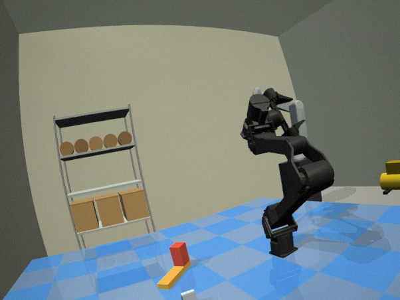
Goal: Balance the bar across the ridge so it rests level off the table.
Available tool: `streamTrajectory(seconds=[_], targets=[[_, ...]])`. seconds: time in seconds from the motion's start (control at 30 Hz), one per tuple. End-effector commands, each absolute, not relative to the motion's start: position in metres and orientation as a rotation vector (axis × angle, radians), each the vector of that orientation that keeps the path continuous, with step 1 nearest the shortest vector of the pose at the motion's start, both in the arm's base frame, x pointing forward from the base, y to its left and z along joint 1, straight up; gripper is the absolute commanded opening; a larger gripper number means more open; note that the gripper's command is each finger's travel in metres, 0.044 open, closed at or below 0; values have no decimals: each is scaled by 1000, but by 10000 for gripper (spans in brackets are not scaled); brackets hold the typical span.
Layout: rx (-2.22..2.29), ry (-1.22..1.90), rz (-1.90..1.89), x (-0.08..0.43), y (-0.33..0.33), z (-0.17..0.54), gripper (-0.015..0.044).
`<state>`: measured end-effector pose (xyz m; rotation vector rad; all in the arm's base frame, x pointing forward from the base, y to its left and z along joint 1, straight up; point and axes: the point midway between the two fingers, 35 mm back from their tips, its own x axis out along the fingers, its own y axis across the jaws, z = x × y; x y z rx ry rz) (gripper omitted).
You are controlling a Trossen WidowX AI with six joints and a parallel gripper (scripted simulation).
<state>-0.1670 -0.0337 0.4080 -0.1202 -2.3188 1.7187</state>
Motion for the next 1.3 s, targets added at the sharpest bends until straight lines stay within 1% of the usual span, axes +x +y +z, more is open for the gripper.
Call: streamTrajectory(seconds=[0.0, 0.07, 0.1, 0.4, 0.87, 1.27], targets=[[-114, -2320, 1717, -167, -35, 408, 374], [-63, -2334, 1704, -169, -44, 411, 321], [-24, -2346, 1697, -169, -51, 413, 315], [311, -2467, 1679, -164, -115, 427, 315], [732, -2561, 1691, -136, -186, 433, 315], [1232, -2703, 1633, -82, -266, 421, 315]])
